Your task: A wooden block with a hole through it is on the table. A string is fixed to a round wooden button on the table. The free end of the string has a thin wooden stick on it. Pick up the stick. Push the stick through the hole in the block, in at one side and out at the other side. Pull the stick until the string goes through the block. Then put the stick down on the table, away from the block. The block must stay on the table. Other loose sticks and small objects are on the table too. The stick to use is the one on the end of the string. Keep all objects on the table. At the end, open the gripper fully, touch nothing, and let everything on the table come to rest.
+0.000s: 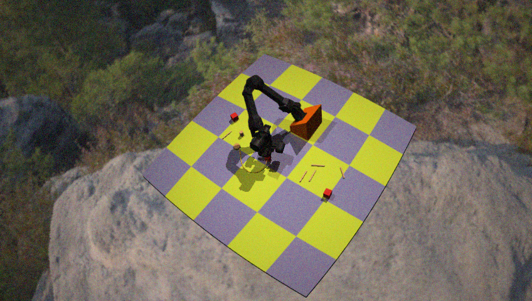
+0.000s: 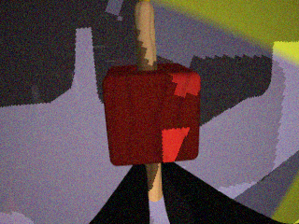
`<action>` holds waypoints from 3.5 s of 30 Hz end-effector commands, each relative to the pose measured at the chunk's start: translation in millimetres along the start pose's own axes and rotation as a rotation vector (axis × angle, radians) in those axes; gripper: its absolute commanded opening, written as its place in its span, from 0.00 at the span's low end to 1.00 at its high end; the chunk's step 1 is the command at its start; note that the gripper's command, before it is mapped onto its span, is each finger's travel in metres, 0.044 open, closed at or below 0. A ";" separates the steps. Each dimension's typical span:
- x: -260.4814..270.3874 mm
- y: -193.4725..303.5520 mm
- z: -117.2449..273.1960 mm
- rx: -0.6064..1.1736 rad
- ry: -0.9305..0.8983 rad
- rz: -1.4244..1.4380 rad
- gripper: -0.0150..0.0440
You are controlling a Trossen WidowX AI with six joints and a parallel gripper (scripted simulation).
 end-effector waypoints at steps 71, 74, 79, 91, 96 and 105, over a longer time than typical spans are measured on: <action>11.7 50.9 -1.4 -0.048 0.020 -0.022 0.25; 12.2 53.6 -1.5 -0.048 0.020 -0.027 0.25; 13.1 58.2 -1.6 -0.048 0.020 -0.037 0.25; 15.0 69.1 -1.6 -0.048 0.019 -0.057 0.25; 16.2 73.5 -1.5 -0.047 0.019 -0.065 0.25; 18.7 81.7 -1.5 -0.047 0.019 -0.072 0.25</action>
Point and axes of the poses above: the point midway between the two fingers, 35 mm back from their tips, its own z axis back along the fingers, its own x axis across the jaws, y = z × x, the point moved 5 cm from there along z, back along the fingers, and after that the axes turned 9 degrees about z, right-handed, at the moved point
